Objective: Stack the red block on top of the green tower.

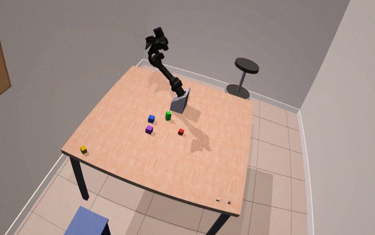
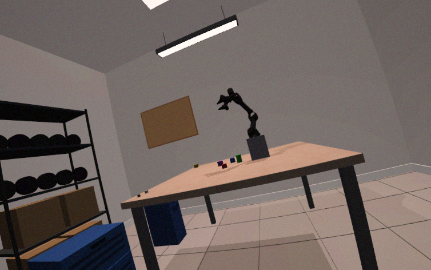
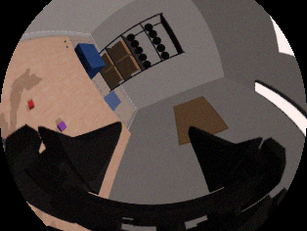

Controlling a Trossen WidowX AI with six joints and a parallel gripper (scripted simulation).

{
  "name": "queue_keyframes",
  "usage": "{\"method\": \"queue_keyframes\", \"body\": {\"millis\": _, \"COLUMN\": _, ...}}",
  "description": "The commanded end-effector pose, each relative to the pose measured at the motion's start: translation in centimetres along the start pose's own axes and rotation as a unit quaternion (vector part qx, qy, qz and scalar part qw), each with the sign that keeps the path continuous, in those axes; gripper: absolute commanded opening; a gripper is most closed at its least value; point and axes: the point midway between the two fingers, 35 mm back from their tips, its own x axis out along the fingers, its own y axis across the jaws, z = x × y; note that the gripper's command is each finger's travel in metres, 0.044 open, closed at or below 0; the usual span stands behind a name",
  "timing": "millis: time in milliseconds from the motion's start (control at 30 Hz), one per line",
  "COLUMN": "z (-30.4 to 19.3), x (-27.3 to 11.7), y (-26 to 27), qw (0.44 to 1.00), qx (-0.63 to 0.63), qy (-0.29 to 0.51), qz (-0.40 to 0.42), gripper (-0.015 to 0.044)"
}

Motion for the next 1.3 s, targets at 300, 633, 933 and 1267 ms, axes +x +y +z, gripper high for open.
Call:
{"method": "queue_keyframes", "body": {"millis": 300, "z": 7.5, "x": 2.8, "y": 6.4, "qw": 0.997, "qx": 0.005, "qy": -0.044, "qz": 0.062, "gripper": 0.044}}
{"method": "queue_keyframes", "body": {"millis": 633, "z": 10.8, "x": 7.2, "y": 12.6, "qw": 0.99, "qx": 0.048, "qy": -0.021, "qz": 0.129, "gripper": 0.044}}
{"method": "queue_keyframes", "body": {"millis": 933, "z": 13.1, "x": 11.1, "y": 22.7, "qw": 0.961, "qx": 0.149, "qy": 0.052, "qz": 0.226, "gripper": 0.044}}
{"method": "queue_keyframes", "body": {"millis": 1267, "z": 12.3, "x": 13.5, "y": 34.7, "qw": 0.894, "qx": 0.259, "qy": 0.191, "qz": 0.311, "gripper": 0.044}}
